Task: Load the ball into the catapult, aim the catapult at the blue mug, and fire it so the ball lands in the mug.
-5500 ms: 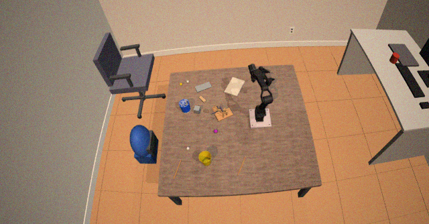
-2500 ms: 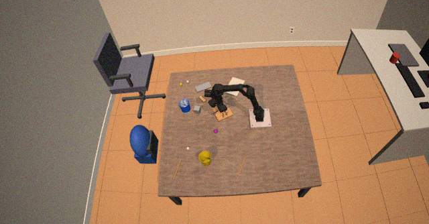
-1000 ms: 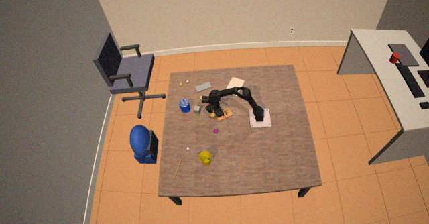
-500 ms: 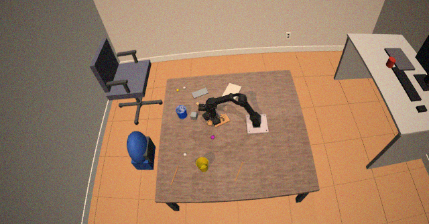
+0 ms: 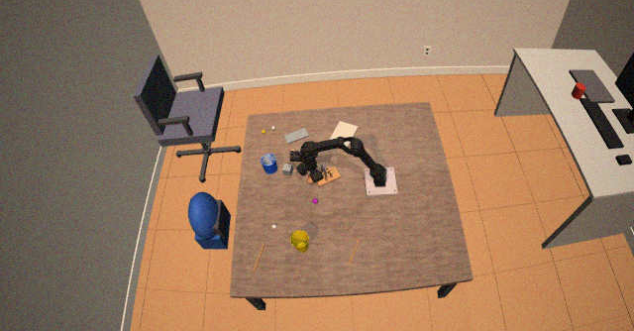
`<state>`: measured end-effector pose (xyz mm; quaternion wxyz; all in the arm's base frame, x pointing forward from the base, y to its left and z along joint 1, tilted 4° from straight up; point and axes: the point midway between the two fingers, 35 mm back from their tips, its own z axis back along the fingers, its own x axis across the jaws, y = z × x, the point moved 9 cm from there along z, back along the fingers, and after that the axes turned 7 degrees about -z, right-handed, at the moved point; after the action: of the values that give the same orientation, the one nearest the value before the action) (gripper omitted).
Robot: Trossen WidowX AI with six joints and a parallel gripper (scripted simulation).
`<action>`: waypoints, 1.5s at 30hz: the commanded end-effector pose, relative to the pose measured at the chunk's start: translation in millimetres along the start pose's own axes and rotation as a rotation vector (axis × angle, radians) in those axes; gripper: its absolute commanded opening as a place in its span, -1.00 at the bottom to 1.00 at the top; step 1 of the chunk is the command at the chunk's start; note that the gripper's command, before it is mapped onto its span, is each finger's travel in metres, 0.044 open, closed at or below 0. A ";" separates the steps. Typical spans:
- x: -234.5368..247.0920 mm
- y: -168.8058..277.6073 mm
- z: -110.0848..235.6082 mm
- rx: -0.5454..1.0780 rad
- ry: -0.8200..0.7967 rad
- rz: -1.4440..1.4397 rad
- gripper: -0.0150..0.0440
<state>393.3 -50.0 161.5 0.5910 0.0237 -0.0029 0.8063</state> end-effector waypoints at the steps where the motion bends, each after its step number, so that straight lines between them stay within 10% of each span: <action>1: 0.0 0.0 0.0 0.000 0.000 0.000 0.31; 9: -0.2 -2.7 44.5 -0.012 0.006 0.001 1.00; 15: 4.2 4.0 100.8 -0.027 0.013 0.003 1.00; 30: -11.2 109.3 53.2 -0.001 0.001 -0.002 1.00; 45: -11.3 110.4 1.8 -0.001 0.000 -0.002 1.00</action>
<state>291.7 -94.2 167.3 0.5943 0.0267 -0.0038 0.8038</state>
